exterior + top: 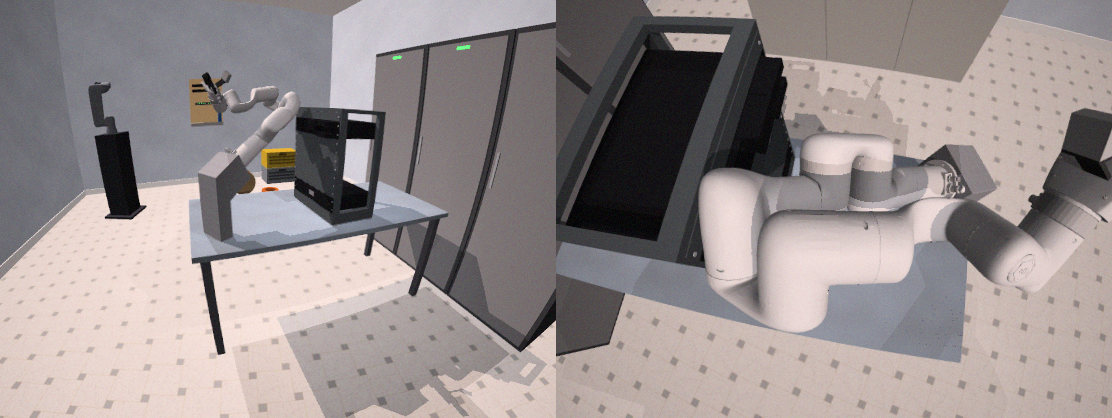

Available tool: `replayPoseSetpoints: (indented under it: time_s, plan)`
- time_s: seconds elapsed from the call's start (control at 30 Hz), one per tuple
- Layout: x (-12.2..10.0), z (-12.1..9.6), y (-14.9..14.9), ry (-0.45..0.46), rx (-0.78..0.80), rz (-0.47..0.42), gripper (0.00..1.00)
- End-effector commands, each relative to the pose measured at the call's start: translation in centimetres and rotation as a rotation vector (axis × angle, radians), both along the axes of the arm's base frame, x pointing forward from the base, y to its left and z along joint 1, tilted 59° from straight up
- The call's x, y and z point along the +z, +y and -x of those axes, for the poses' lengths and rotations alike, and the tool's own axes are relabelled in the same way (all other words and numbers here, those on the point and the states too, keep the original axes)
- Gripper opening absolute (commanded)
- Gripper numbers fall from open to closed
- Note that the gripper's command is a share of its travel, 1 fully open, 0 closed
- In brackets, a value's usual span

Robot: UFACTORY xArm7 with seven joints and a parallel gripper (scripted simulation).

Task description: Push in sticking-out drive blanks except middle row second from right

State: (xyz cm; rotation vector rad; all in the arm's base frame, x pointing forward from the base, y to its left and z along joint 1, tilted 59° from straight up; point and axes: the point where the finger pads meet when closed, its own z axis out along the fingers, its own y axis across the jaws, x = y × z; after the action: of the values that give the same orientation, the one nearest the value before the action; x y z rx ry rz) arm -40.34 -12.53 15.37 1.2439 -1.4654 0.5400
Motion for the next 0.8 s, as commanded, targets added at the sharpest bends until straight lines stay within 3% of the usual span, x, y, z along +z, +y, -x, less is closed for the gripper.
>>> replayPoseSetpoints:
  time_s: [0.0,0.47,0.53,0.77]
  plan:
    - [-0.2,1.2,1.5,0.088,-0.031,-0.073,0.0]
    - [-0.8,4.1,8.1,0.331,-0.096,-0.393,0.0]
    - [-0.8,4.1,8.1,0.331,-0.096,-0.393,0.0]
    - [-1.1,5.0,10.5,0.446,-0.076,-0.574,0.0]
